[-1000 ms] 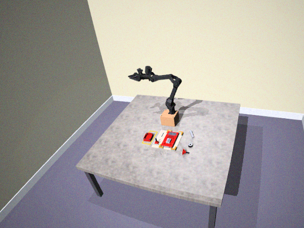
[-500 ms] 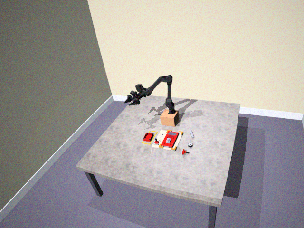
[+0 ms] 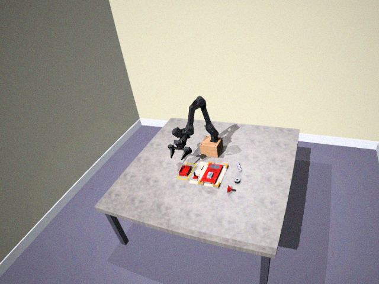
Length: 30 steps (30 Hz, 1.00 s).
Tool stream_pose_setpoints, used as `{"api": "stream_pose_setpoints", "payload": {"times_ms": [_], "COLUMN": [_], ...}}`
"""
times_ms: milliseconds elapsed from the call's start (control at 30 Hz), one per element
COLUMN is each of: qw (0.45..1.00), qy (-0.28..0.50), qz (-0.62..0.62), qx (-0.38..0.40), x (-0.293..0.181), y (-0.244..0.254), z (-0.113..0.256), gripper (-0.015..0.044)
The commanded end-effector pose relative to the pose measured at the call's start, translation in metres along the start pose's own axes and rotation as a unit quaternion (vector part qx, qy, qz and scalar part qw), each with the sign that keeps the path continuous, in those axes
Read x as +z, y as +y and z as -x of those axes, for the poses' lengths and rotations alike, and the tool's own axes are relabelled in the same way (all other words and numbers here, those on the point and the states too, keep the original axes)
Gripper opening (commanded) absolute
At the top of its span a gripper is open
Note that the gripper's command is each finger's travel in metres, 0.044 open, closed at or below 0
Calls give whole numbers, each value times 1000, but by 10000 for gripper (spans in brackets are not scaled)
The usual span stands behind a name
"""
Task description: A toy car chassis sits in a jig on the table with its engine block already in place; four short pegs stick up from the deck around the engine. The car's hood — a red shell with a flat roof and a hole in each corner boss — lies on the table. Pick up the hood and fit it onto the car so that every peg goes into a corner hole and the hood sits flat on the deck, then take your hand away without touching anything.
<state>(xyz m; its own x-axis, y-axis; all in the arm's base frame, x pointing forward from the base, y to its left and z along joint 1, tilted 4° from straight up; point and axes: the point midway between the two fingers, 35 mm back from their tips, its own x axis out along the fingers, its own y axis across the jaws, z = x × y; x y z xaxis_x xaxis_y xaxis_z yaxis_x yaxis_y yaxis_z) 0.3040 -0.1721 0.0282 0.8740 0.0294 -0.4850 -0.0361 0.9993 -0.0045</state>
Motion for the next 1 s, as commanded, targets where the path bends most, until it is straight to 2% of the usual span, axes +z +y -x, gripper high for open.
{"api": "stream_pose_setpoints", "payload": {"times_ms": [0,967], "qw": [997,997], "qy": [39,38], "qz": [34,38], "qx": [56,58], "x": [-33,-51], "y": [44,45], "z": [-12,-24], "gripper": [440,440]}}
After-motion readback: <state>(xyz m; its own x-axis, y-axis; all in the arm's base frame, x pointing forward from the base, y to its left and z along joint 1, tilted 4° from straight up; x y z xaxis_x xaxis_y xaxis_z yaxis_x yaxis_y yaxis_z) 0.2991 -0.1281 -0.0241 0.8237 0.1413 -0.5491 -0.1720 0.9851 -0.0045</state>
